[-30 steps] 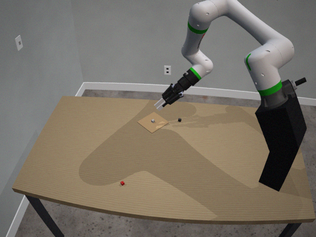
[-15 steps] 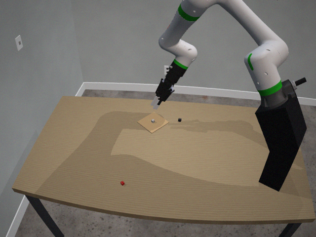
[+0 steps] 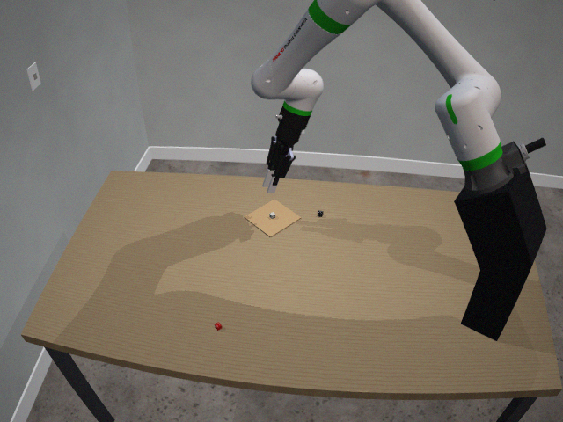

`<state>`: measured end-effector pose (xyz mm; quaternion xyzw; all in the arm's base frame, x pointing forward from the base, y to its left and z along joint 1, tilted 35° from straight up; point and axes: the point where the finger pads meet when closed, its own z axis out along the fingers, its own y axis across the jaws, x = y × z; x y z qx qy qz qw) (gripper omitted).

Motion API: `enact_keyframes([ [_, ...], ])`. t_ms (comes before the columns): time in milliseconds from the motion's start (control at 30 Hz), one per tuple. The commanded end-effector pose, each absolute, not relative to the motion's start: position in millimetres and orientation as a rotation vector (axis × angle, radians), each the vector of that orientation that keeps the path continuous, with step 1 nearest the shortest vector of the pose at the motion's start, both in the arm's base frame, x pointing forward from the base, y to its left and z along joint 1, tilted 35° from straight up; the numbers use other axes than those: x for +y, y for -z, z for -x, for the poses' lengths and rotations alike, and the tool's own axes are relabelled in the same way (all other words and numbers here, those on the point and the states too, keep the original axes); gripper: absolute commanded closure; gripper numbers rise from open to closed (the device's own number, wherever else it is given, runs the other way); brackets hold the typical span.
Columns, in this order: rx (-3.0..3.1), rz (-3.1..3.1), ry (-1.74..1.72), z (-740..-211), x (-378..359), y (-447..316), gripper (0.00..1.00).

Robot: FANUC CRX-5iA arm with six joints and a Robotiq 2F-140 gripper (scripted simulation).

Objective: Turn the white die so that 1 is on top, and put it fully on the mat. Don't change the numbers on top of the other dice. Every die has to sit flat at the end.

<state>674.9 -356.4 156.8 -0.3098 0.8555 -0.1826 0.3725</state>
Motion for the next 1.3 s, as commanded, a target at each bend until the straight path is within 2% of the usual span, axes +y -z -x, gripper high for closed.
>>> enact_keyframes([
  [0, 2.365, 0.775, 0.504, -672.5, -350.9, -153.2, 0.73],
  [633, 2.541, 0.749, 0.617, -679.6, -341.0, -166.3, 0.73],
  [667, 2.541, 0.749, 0.617, -679.6, -341.0, -166.3, 0.0],
  [967, 2.541, 0.75, 0.617, -679.8, -341.2, -165.8, 0.0],
  [1267, 2.525, 0.842, 0.633, -698.5, -355.6, -122.8, 0.0],
])
